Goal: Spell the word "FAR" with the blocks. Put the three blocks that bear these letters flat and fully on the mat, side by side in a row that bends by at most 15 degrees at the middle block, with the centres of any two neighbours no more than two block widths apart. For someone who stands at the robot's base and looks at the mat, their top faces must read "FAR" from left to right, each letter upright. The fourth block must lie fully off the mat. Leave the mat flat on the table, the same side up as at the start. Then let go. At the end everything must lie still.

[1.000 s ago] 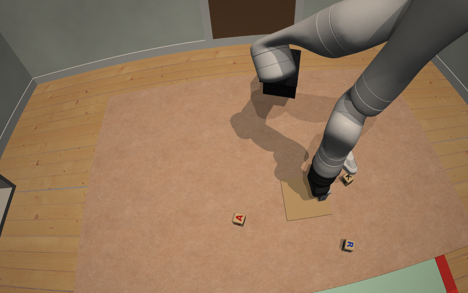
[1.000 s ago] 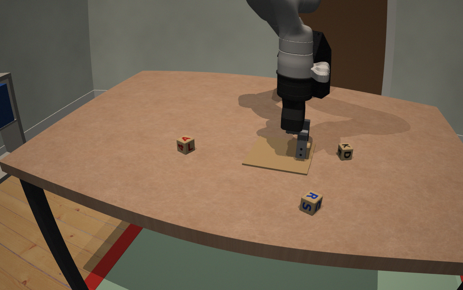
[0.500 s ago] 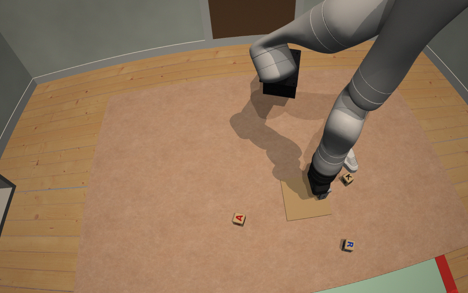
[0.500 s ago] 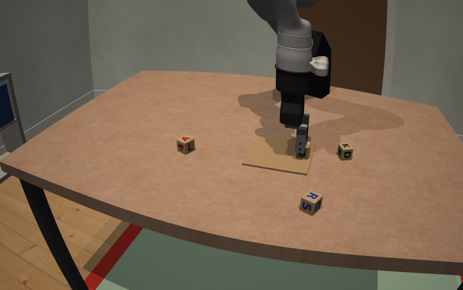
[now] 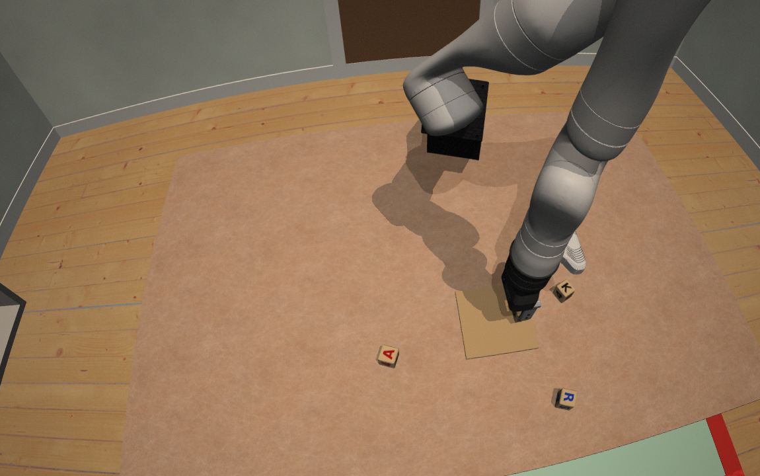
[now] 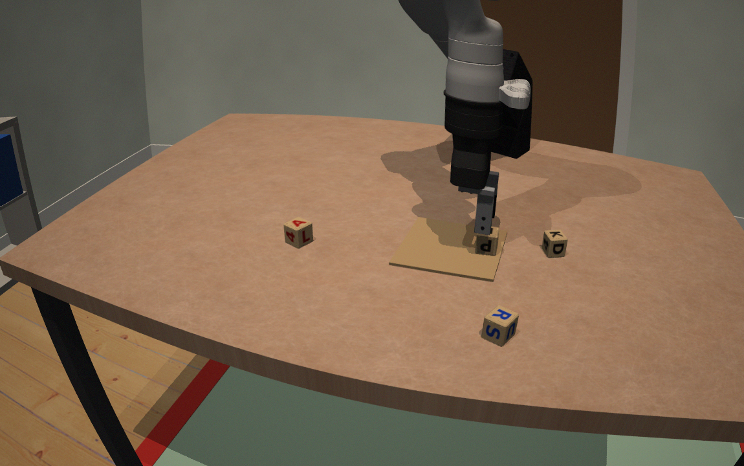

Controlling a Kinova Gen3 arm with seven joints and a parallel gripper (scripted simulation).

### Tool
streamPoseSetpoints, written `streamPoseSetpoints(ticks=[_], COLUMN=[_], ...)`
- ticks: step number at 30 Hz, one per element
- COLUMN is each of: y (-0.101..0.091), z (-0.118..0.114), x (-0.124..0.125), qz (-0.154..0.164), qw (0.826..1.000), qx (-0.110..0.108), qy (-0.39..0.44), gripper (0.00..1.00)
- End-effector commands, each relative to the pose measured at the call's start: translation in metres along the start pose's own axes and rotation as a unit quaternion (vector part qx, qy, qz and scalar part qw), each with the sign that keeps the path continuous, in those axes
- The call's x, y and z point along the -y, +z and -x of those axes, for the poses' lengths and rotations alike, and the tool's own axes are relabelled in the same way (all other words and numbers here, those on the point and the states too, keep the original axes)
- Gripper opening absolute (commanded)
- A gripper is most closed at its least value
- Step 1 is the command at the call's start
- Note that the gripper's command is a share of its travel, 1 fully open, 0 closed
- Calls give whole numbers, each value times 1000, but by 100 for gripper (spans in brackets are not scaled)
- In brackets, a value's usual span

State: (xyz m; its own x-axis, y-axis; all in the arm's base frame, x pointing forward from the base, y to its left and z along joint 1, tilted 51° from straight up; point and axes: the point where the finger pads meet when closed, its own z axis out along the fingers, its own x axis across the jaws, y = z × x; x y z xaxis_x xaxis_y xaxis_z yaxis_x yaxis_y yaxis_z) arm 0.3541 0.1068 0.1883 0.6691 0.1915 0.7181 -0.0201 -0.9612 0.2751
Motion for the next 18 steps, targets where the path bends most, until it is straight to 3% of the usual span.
streamPoseSetpoints(ticks=[1, 18], y=[-6, -32], z=[0, 0], x=[6, 5], qz=[-3, 2], qw=[1000, 1000], qx=[-6, -18], qy=[-6, -13], gripper=[87, 87])
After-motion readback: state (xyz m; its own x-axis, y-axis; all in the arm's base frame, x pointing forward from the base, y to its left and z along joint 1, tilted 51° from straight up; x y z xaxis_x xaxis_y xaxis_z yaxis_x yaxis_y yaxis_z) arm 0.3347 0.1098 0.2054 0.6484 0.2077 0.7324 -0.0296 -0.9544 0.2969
